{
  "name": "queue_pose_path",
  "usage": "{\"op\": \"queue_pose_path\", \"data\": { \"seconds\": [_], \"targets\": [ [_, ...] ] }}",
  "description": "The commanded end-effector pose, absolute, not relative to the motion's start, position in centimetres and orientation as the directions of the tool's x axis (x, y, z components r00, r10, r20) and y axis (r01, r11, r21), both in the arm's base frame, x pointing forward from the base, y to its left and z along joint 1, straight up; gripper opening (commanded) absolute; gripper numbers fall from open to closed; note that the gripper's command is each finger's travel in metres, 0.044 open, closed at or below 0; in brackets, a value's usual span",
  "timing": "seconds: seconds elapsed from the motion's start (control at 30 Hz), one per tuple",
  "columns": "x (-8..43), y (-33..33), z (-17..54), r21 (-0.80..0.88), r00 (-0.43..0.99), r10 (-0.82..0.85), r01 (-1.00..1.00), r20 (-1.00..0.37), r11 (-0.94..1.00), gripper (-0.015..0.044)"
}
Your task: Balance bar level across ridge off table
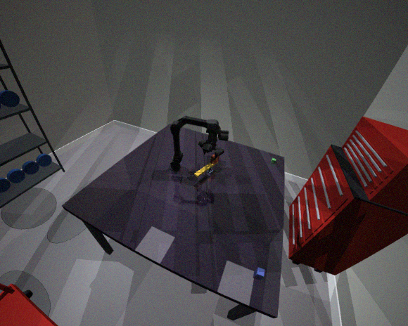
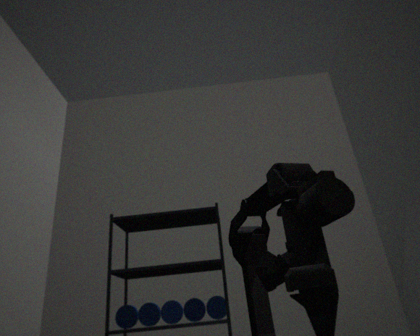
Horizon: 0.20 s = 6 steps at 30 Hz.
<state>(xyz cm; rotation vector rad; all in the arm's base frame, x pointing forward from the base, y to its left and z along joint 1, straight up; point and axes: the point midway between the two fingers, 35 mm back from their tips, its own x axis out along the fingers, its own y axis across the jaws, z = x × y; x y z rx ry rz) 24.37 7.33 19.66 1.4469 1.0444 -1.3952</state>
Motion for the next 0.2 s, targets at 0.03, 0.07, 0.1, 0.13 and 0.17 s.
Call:
{"op": "queue_pose_path", "data": {
  "seconds": [0.03, 0.07, 0.1, 0.13, 0.17],
  "targets": [
    [24.34, 7.32, 19.68, 0.024, 0.028, 0.009, 0.956, -1.0, -0.291, 0.044],
    [24.34, 7.32, 19.68, 0.024, 0.028, 0.009, 0.956, -1.0, -0.291, 0.044],
    [24.34, 7.32, 19.68, 0.024, 0.028, 0.009, 0.956, -1.0, -0.291, 0.044],
    [24.34, 7.32, 19.68, 0.024, 0.028, 0.009, 0.956, -1.0, -0.291, 0.044],
    [24.34, 7.32, 19.68, 0.024, 0.028, 0.009, 0.956, -1.0, -0.291, 0.044]
  ]
}}
